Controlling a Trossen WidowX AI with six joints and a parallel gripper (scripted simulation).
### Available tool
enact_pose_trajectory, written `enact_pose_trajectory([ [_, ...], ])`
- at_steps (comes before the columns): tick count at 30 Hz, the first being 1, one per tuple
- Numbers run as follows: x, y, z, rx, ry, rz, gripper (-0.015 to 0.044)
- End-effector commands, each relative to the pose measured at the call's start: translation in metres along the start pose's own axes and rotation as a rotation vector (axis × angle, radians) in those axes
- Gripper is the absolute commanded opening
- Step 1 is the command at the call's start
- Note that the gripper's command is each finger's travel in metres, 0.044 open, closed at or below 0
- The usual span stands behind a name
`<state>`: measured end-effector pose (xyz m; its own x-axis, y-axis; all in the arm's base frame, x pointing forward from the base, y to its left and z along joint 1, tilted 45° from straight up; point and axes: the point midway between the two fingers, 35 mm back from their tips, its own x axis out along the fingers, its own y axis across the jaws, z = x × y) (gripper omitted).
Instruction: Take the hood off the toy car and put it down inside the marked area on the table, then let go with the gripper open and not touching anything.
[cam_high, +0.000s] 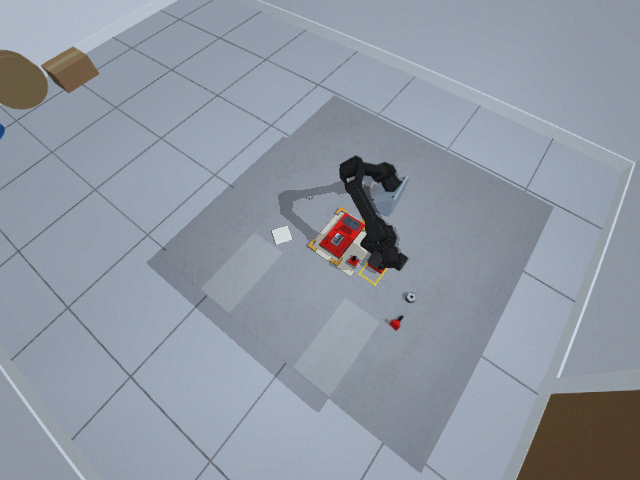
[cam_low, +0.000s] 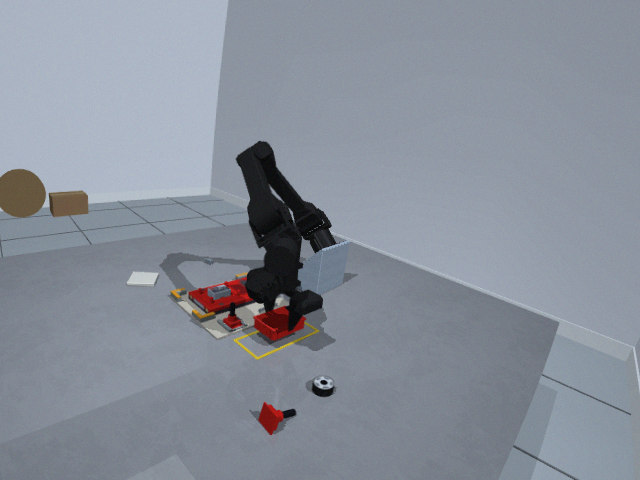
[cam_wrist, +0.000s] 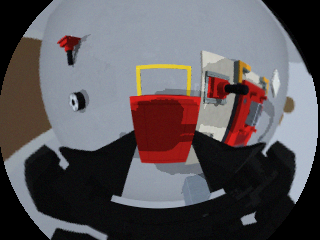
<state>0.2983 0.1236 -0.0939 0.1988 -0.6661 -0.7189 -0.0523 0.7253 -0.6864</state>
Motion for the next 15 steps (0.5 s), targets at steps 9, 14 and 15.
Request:
enact_pose_trajectory([
  [9,0.0060,-0.0015,-0.0013,-0.007,0.001,-0.006,0.0000],
  [14,0.0085,-0.0015,-0.0012,-0.008,0.001,-0.006,0.0000],
  [15,0.0089,-0.0015,-0.0012,-0.008,0.001,-0.006,0.0000],
])
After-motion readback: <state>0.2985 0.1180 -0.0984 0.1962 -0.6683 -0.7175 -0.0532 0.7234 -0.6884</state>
